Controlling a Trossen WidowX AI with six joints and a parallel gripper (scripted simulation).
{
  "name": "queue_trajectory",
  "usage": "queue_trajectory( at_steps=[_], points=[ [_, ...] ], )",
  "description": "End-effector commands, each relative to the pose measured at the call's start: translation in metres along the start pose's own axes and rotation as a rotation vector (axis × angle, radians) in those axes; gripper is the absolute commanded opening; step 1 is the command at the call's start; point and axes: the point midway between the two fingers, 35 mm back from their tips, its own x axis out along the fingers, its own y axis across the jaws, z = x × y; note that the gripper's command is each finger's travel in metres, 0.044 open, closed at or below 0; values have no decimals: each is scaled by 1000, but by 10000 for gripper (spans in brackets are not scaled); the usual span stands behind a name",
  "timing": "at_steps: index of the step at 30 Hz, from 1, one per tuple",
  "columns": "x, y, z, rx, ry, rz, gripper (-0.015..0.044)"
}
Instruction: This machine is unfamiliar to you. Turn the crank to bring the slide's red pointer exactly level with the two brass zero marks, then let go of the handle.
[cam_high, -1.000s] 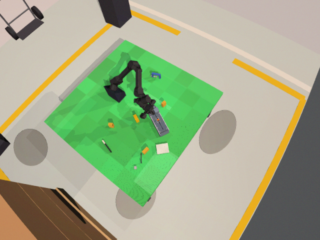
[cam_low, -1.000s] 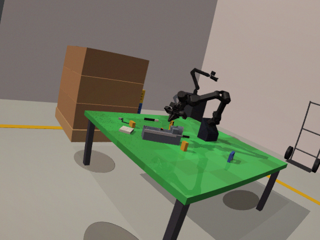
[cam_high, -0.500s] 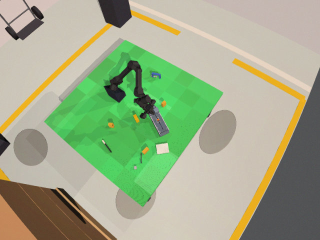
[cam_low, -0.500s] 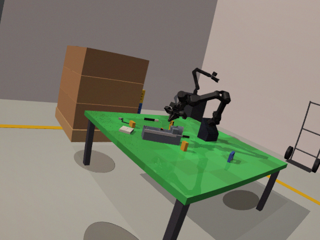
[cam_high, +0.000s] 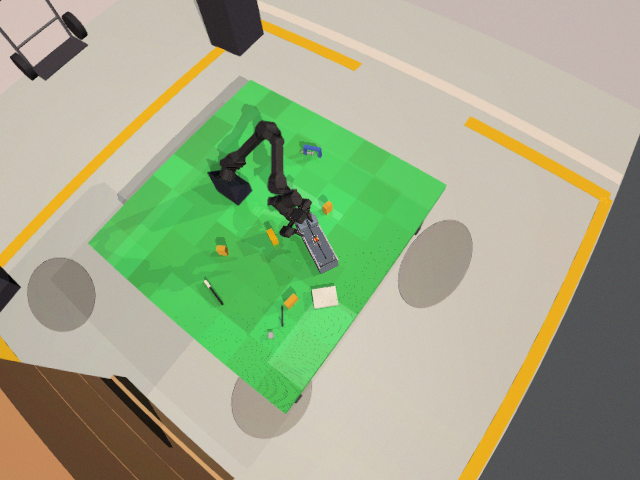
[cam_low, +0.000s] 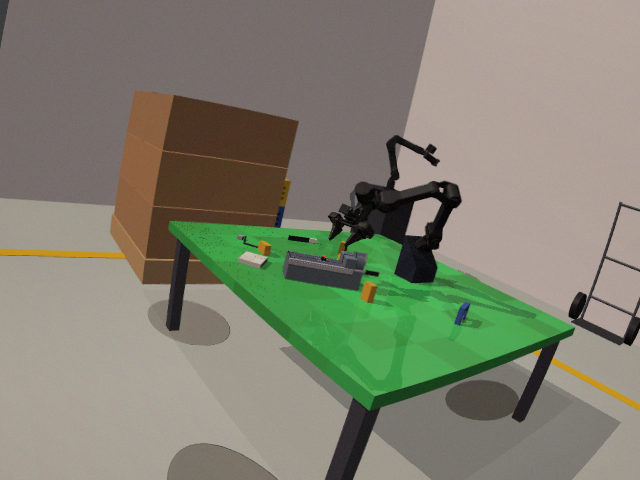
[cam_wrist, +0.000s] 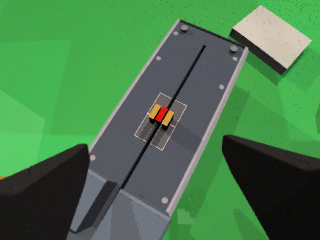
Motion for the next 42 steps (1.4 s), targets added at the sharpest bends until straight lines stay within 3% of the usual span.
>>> queue_trajectory(
  at_steps=[1, 2, 19, 36, 42],
  points=[
    [0, 0, 0, 0, 0, -1, 440],
    [0, 0, 0, 0, 0, -1, 440],
    [0, 0, 0, 0, 0, -1, 0],
    [0, 0, 0, 0, 0, 0, 0],
    [0, 0, 0, 0, 0, 0, 157]
  ],
)
